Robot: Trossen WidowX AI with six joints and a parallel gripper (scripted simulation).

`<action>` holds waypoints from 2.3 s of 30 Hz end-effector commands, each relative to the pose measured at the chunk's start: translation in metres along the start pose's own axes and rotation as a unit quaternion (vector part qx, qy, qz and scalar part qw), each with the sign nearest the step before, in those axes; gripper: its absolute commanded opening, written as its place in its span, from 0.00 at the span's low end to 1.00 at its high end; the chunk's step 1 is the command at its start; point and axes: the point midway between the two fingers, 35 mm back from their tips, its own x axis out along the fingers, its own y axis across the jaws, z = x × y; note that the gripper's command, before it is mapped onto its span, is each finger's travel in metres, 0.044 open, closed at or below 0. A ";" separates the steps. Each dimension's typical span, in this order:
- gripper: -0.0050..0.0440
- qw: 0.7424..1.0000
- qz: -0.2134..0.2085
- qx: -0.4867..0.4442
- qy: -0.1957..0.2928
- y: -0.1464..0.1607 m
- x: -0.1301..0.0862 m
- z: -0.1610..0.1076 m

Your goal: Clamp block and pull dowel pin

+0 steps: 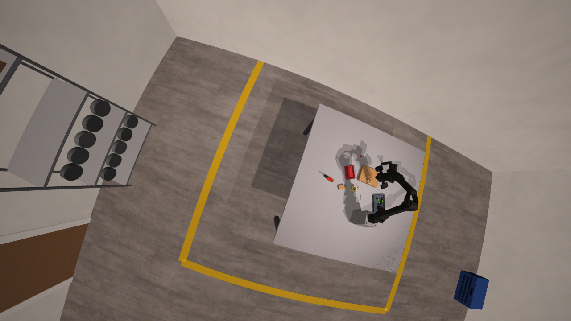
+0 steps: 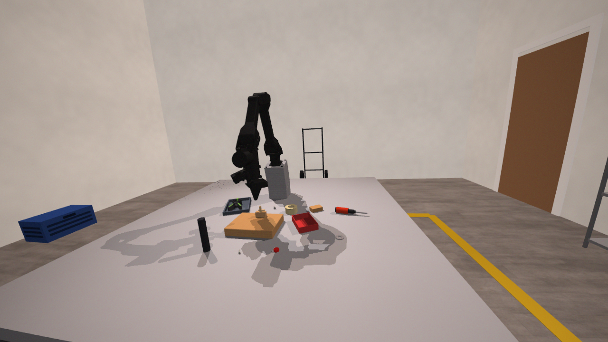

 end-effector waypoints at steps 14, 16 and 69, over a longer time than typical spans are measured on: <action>0.10 0.992 -0.006 0.124 0.002 0.001 0.010 0.000; 0.10 0.990 -0.006 0.140 0.002 0.002 0.011 0.000; 0.10 0.941 -0.006 0.338 0.000 0.005 0.023 0.000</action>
